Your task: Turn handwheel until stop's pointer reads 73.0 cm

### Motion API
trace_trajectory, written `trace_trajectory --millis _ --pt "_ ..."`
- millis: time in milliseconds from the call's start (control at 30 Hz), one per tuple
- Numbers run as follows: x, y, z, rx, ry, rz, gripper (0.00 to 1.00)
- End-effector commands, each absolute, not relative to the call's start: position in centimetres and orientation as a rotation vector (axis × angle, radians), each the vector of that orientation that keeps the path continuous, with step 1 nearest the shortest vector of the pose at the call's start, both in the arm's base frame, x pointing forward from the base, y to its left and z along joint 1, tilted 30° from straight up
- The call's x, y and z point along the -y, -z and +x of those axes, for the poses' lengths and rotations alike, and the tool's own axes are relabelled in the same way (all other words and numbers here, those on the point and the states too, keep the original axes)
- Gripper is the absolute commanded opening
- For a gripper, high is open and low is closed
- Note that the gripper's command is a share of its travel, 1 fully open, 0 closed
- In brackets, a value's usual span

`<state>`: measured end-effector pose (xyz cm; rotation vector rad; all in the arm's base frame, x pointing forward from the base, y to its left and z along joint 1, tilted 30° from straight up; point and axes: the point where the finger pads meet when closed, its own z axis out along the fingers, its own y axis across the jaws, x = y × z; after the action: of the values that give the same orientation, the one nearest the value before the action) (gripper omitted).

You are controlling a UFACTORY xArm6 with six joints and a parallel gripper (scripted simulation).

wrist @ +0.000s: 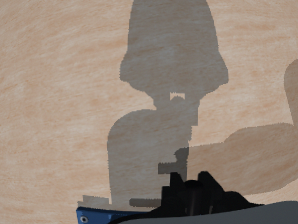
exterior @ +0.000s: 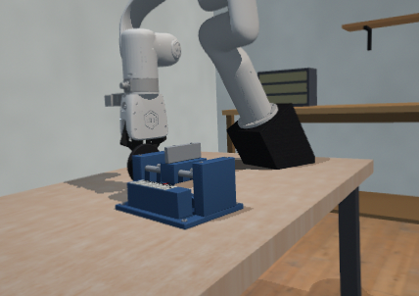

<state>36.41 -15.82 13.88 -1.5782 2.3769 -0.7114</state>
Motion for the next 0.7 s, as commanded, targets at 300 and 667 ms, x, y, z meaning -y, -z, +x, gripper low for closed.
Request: trace_trajectory --millis 300,667 --pt "15.4 -15.7 36.0 -2.376 0.710 -1.579 0.06" --pt "15.6 -17.9 36.9 -2.376 0.710 -1.579 0.06"
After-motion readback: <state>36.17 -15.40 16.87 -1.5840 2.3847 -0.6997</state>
